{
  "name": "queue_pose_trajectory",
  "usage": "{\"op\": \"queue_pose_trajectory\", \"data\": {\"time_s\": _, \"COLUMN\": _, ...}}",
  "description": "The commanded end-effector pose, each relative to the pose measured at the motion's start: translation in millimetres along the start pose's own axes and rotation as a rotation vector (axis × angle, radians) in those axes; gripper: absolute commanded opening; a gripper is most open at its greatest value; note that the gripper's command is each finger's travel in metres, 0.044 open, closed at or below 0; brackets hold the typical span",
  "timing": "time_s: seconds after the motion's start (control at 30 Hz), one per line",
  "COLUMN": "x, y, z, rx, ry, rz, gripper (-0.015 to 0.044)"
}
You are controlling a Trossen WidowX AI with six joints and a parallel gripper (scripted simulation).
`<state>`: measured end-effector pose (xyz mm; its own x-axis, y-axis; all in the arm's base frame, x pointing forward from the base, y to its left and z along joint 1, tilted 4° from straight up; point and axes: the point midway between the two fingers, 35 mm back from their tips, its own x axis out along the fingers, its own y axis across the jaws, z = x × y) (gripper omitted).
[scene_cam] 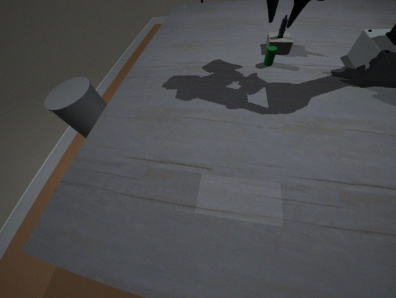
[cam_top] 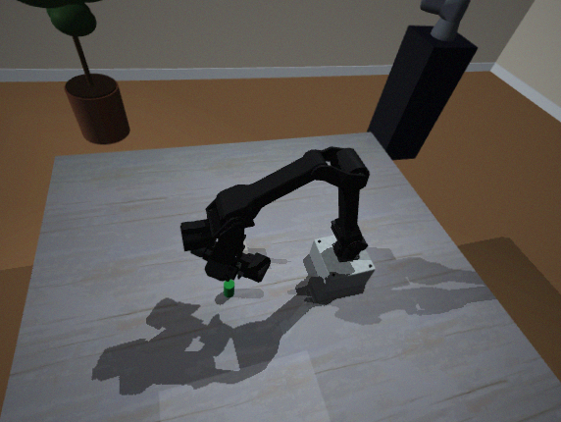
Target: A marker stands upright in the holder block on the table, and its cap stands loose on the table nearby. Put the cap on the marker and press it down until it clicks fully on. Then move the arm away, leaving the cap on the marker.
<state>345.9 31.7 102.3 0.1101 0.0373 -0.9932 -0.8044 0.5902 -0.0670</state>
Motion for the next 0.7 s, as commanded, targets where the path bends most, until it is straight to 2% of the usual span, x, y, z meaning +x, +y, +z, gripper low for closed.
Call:
{"op": "queue_pose_trajectory", "data": {"time_s": 0.0, "x": 22, "y": -2, "z": -3, "rx": -0.005, "ry": 0.009, "rz": 0.000, "gripper": 0.0250}}
{"op": "queue_pose_trajectory", "data": {"time_s": 0.27, "x": 47, "y": -3, "z": -4, "rx": -0.005, "ry": 0.009, "rz": 0.000, "gripper": 0.0250}}
{"op": "queue_pose_trajectory", "data": {"time_s": 0.67, "x": 62, "y": -3, "z": -4, "rx": -0.005, "ry": 0.009, "rz": 0.000, "gripper": 0.0250}}
